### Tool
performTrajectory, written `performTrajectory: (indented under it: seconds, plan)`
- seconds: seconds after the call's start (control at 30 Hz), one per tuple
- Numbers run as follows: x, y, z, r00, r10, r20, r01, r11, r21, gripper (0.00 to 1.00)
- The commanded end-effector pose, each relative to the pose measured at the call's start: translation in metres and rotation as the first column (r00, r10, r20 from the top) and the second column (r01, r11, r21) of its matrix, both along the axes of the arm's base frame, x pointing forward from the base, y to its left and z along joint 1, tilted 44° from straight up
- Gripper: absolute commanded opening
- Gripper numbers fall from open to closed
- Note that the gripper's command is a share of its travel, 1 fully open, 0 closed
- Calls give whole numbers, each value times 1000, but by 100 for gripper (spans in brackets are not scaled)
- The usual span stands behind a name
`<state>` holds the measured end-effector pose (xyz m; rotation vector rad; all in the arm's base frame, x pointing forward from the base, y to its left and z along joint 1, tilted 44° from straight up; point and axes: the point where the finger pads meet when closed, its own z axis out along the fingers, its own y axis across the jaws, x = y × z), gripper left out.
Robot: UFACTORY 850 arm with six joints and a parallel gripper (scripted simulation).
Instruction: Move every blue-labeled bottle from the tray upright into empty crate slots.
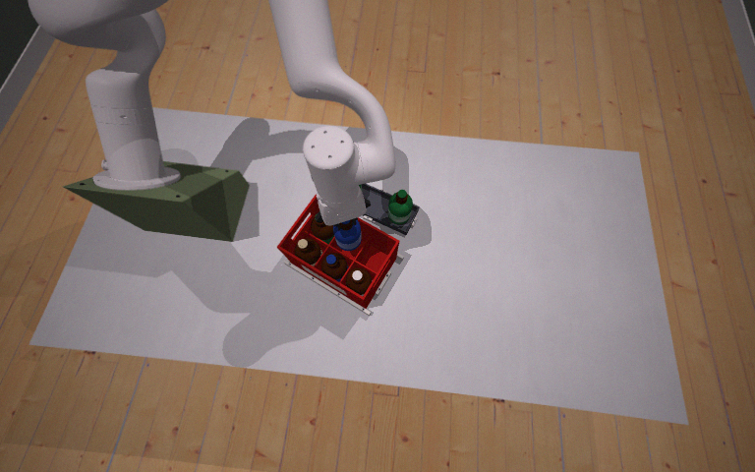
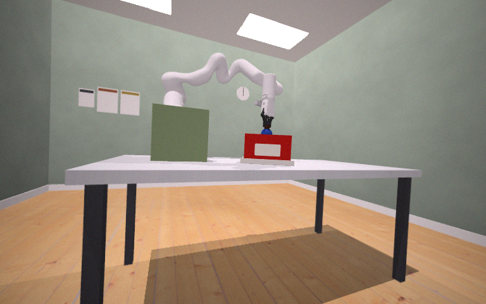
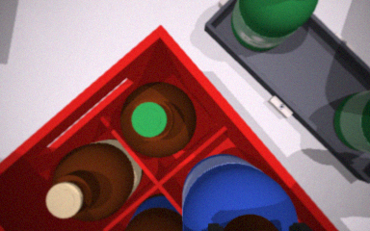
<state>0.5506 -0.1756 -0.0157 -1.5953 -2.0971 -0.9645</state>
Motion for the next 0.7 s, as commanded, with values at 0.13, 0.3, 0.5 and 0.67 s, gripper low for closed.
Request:
performTrajectory:
  seconds: [0.13,0.3,0.5,0.67]
  plan:
    - [2,5,-6,1000,-1,2,1,1000,-1,0]
    - [3,9,-10,1000,-1,2,1,1000,-1,0]
    - [3,12,-13,1000,-1,2,1,1000,-1,0]
    - [4,16,-17,1000,-1,2,1,1000,-1,0]
